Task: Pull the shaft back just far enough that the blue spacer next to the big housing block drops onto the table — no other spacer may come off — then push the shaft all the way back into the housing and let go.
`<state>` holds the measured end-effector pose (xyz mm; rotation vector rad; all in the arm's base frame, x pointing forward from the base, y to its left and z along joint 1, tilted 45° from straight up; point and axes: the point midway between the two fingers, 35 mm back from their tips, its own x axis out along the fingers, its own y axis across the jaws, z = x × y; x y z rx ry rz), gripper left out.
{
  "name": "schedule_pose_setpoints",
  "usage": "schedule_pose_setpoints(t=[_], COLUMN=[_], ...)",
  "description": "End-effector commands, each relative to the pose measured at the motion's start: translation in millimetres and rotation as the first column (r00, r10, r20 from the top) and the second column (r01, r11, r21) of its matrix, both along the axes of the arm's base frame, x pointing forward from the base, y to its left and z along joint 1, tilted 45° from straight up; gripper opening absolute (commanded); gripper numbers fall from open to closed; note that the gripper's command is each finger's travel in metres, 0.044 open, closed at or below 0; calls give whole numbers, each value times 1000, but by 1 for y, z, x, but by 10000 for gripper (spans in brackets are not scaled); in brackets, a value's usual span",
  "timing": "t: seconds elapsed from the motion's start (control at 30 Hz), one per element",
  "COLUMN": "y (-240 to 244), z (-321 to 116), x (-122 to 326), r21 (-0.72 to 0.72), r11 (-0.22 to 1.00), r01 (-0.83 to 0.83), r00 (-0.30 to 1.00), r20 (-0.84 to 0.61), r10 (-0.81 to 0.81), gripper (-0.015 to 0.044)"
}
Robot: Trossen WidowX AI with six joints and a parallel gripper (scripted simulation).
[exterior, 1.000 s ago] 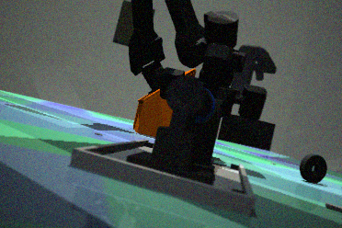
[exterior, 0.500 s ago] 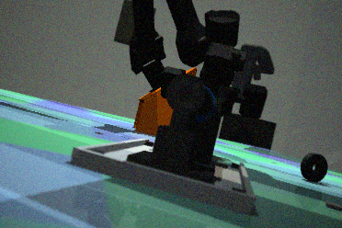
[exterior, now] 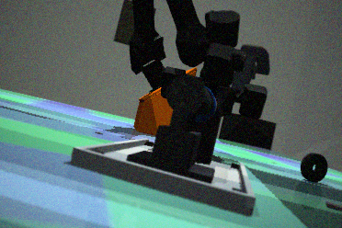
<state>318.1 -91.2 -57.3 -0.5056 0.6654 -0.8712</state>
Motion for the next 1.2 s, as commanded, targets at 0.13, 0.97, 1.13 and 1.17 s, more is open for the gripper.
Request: schedule_pose_setpoints(t=[0.13,0.97,1.13,1.17], y=[1,2,2,2], z=[0,-1,-1,-1], x=[-1,-4,-4,-4], r21=[-1,-1,-1,-1], r11=[1000,1000,1000,1000], r01=[3,3,3,3], r00=[1000,1000,1000,1000], r20=[5,5,5,5], r10=[-3,-3,-3,-3], gripper=[0,0,0,0])
